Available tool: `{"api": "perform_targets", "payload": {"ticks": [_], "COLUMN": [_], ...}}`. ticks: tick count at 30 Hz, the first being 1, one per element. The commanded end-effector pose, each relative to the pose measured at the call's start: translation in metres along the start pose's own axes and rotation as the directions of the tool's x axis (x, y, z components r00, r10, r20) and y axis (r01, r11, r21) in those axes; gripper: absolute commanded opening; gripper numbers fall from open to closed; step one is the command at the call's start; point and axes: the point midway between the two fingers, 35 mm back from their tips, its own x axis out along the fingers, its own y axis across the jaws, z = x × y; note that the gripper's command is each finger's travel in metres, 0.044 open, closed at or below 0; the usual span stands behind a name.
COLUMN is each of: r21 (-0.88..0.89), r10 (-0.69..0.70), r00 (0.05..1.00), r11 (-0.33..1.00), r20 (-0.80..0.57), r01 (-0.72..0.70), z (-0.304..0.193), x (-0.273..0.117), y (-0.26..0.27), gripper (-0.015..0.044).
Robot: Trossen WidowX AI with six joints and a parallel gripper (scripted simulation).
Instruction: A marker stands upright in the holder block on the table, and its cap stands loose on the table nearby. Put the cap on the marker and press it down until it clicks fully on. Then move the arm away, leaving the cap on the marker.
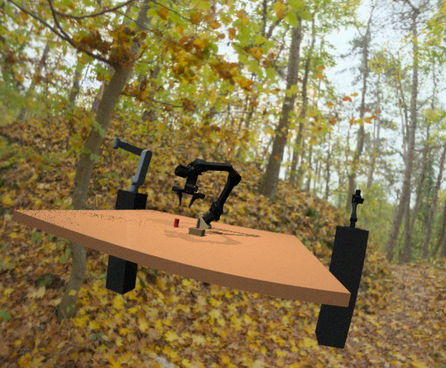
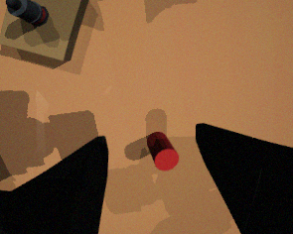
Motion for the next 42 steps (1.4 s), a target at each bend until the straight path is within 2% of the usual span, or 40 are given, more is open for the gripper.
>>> {"api": "perform_targets", "payload": {"ticks": [1, 7, 11, 42], "r21": [0.037, 0.041, 0.041, 0.041], "r10": [0.079, 0.092, 0.093, 0.093], "r00": [0.996, 0.995, 0.995, 0.995], "r11": [0.996, 0.995, 0.995, 0.995], "r20": [-0.038, -0.04, -0.039, -0.039], "r01": [-0.077, -0.09, -0.091, -0.091], "z": [-0.056, -0.064, -0.067, -0.069], "x": [0.01, 0.013, 0.044, 0.089], "y": [-0.029, -0.033, -0.027, -0.022], "gripper": [0.0239, 0.0239, 0.0239, 0.0239]}}
